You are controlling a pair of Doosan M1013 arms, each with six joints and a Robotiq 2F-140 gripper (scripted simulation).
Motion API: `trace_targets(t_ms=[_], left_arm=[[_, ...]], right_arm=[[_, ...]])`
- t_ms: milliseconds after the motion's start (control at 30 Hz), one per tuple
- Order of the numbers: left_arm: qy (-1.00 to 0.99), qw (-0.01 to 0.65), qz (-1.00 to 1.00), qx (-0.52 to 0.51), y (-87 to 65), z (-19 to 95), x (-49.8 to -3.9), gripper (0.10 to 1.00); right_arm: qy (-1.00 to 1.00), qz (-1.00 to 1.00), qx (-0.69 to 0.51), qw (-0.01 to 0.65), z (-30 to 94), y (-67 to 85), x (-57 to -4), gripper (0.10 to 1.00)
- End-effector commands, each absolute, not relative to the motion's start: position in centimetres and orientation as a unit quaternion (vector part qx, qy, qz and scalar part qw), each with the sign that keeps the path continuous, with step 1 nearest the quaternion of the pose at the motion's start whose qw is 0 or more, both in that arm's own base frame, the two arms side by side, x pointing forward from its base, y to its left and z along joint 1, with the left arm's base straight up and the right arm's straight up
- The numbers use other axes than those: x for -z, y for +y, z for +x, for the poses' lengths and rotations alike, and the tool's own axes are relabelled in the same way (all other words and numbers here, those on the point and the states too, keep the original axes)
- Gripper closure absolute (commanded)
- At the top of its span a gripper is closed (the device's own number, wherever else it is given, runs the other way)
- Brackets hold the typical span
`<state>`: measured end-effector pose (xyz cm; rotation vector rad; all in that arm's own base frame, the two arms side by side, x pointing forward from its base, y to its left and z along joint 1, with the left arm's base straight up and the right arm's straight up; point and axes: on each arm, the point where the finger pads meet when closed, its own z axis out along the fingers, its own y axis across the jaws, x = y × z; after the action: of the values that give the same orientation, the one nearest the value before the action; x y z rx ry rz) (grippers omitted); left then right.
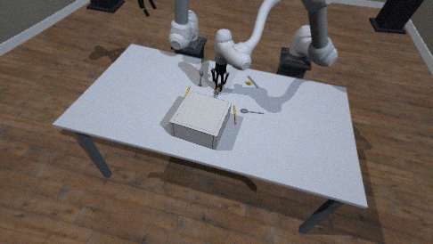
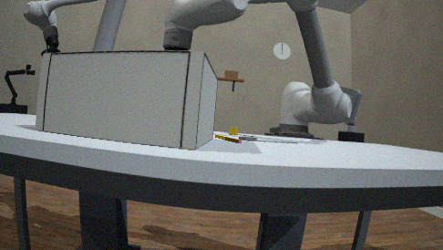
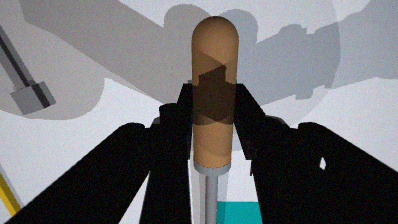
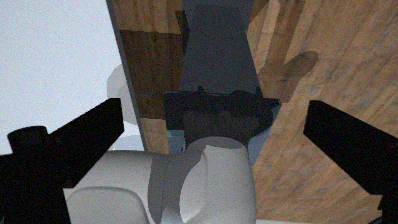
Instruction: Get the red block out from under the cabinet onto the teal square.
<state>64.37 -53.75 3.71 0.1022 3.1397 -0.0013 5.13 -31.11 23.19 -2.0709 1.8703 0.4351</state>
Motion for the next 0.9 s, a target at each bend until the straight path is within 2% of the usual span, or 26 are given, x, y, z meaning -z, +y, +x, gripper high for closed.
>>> trace_targets(t_ms=[0, 867], left_arm=[[0.999, 0.002, 0.032, 0.001, -53.7, 62.8, -3.9, 0.999], [0.999, 0.002, 0.032, 0.001, -53.2, 56.7, -3.9, 0.999]], right_arm=[[0.656, -0.723, -0.152, 0.154, 4.8, -31.0, -23.3, 0.098], [0.656, -0.723, -0.152, 0.154, 4.8, -31.0, -23.3, 0.098]])
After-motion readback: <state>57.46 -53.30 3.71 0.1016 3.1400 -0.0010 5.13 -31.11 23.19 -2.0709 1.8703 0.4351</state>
